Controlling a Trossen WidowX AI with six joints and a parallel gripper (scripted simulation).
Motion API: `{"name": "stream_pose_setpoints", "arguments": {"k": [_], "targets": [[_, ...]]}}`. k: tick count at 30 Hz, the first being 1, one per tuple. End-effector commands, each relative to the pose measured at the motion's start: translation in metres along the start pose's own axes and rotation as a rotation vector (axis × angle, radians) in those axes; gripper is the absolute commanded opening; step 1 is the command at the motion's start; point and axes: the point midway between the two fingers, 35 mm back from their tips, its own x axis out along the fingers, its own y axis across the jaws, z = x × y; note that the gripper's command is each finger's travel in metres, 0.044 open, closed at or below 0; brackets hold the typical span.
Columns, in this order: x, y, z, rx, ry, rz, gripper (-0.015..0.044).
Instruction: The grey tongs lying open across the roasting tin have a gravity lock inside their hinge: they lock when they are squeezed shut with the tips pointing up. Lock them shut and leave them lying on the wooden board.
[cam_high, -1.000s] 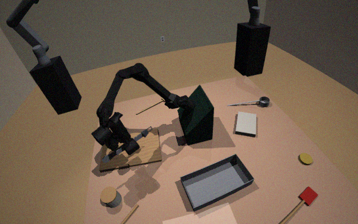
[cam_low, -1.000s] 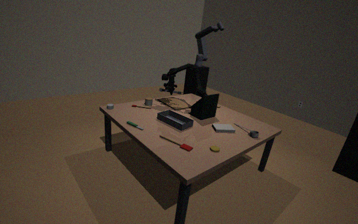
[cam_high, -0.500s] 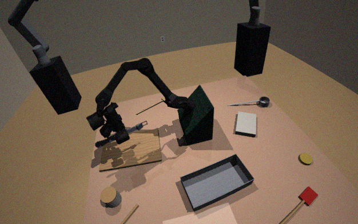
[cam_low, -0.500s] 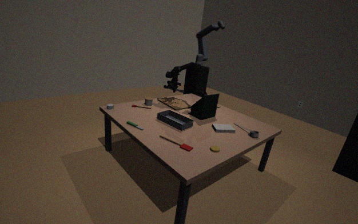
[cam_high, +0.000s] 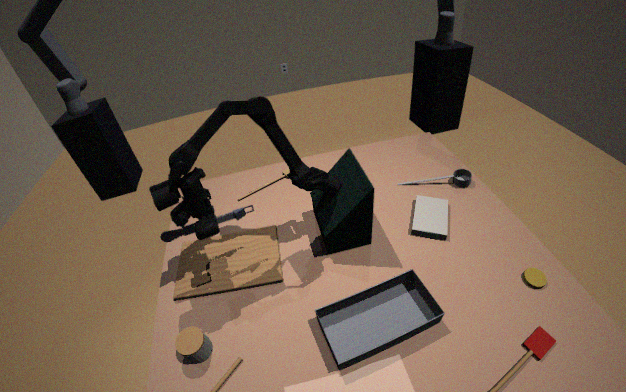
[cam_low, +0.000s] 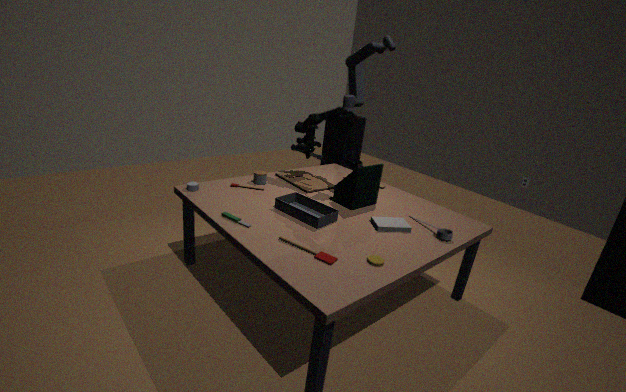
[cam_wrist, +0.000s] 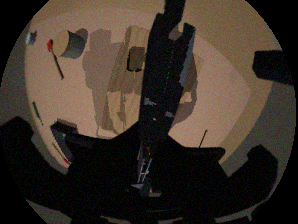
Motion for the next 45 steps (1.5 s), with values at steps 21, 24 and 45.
{"name": "stream_pose_setpoints", "arguments": {"k": [21, 24, 45], "targets": [[0.014, 0.005, 0.002, 0.0, -0.319, 0.039, -0.015], [0.015, 0.005, 0.001, 0.0, -0.365, 0.041, -0.015], [0.016, 0.003, -0.012, -0.005, -0.688, 0.029, -0.015]]}}
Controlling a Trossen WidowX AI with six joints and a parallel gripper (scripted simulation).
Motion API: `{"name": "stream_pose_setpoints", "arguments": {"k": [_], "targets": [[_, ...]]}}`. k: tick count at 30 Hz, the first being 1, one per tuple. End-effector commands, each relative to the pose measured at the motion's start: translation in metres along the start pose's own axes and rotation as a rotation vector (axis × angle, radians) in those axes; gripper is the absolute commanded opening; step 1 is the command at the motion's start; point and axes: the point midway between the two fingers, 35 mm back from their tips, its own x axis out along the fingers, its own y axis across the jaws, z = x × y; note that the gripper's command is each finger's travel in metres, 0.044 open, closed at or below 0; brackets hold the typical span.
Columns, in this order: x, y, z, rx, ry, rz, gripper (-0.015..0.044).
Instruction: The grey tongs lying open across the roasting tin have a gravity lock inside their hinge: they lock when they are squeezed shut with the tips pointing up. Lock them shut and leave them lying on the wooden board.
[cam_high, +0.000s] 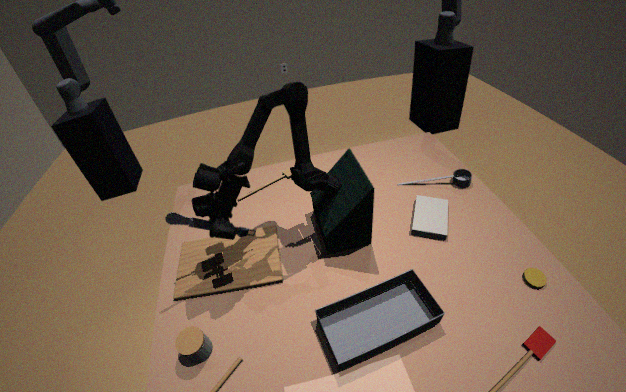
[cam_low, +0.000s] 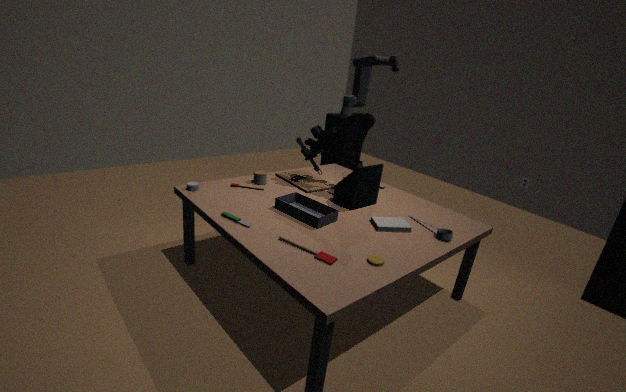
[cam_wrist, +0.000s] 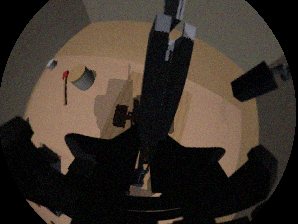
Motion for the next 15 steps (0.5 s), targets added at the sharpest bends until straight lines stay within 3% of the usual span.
{"name": "stream_pose_setpoints", "arguments": {"k": [1, 15], "targets": [[-0.004, 0.0, -0.001, -0.005, -0.06, 0.001, -0.015], [-0.015, -0.003, -0.009, -0.015, -0.221, -0.018, -0.015]]}}
